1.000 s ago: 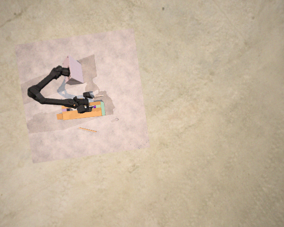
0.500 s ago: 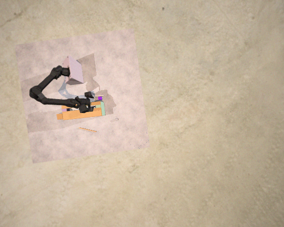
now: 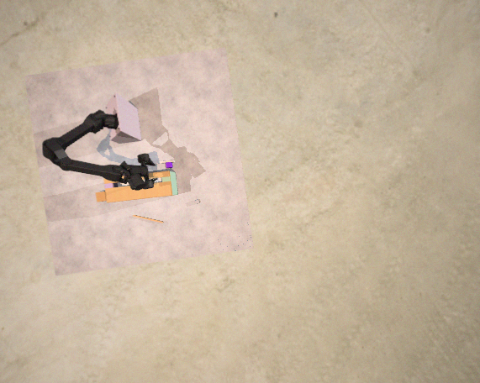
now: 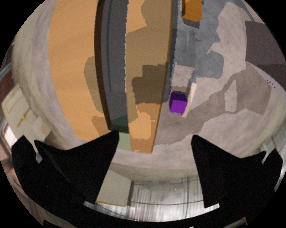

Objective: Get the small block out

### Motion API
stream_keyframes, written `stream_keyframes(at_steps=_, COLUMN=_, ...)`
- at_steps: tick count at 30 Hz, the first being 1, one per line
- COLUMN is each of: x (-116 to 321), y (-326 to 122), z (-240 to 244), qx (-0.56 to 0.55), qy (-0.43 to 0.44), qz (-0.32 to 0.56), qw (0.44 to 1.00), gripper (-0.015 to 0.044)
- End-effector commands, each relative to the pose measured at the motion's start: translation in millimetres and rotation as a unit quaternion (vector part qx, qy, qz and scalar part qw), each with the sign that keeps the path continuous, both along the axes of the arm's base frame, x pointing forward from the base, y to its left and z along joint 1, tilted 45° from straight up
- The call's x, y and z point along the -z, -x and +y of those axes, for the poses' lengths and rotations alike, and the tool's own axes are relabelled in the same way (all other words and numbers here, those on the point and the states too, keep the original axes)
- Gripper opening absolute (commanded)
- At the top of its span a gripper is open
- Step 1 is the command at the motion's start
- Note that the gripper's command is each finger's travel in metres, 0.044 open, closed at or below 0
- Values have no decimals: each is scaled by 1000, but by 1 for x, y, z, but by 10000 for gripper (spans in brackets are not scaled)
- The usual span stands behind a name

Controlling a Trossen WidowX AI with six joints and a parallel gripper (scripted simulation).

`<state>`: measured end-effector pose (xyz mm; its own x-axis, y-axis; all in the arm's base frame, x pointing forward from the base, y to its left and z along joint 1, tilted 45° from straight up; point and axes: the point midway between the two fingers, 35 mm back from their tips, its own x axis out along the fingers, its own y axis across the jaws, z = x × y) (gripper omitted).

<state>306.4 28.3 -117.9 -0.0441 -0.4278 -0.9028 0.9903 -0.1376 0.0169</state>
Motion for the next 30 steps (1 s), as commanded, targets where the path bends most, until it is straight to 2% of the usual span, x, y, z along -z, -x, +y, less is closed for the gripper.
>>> stream_keyframes(at_steps=1, x=2, y=1, z=4, qx=-100, qy=7, qz=42, qw=994, gripper=295)
stream_keyframes(at_steps=4, x=5, y=4, z=9, qx=-245, qy=17, qz=110, qw=963, gripper=285)
stream_keyframes(at_steps=8, x=9, y=8, z=15, qx=-425, qy=31, qz=203, qw=881, gripper=285)
stream_keyframes(at_steps=12, x=12, y=11, z=20, qx=-581, qy=43, qz=293, qw=758, gripper=285)
stream_keyframes(at_steps=16, x=15, y=15, z=26, qx=-705, qy=54, qz=376, qw=599, gripper=285)
stream_keyframes(at_steps=19, x=17, y=18, z=30, qx=-773, qy=59, qz=431, qw=461, gripper=285)
stream_keyframes(at_steps=30, x=22, y=26, z=40, qx=-840, qy=60, qz=532, qw=90, gripper=285)
